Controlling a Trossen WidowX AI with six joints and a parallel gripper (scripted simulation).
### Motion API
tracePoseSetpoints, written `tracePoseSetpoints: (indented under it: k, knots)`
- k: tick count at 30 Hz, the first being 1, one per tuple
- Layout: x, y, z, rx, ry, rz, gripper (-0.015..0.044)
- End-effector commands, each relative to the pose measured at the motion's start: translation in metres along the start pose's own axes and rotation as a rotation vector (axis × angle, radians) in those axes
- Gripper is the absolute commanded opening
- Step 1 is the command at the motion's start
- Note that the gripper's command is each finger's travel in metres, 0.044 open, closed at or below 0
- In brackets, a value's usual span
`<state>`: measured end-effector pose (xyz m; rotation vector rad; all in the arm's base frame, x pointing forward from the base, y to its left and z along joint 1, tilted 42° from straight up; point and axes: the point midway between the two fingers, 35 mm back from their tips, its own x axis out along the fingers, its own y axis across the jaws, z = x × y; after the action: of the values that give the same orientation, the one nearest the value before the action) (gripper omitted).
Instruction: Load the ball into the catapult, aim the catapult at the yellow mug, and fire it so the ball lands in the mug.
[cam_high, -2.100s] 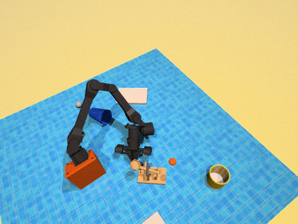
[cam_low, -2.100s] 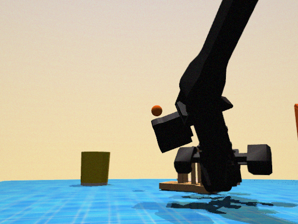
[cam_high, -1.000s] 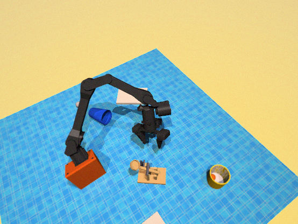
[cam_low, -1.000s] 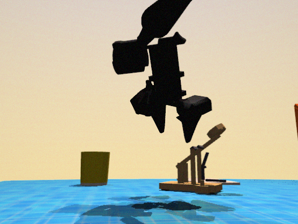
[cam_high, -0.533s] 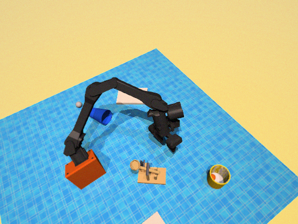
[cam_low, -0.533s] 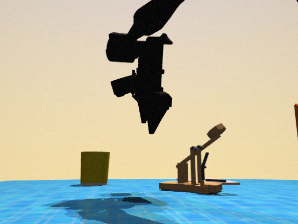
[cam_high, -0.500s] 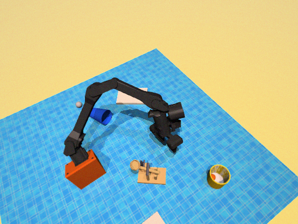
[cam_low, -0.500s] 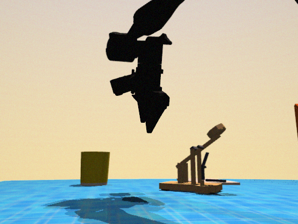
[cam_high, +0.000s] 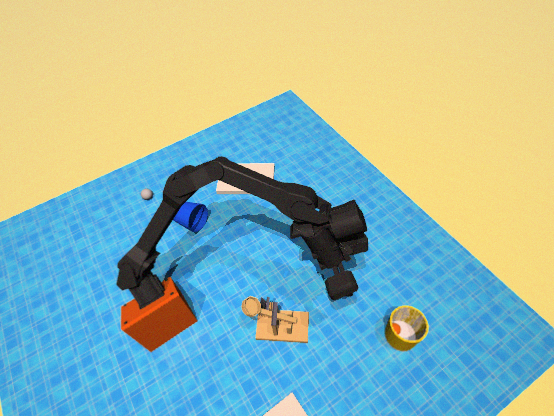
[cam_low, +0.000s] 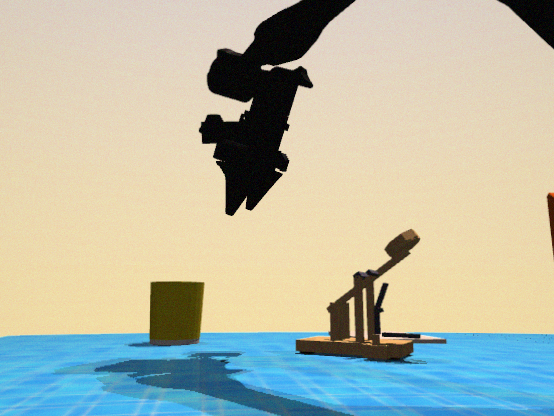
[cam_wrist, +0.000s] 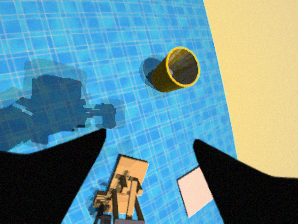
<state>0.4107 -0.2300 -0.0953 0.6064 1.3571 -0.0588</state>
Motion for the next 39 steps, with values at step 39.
tracePoseSetpoints:
  k: [39]
  knots:
    - [-0.028, -0.099, 0.051, 0.492, -0.263, 0.137, 0.044]
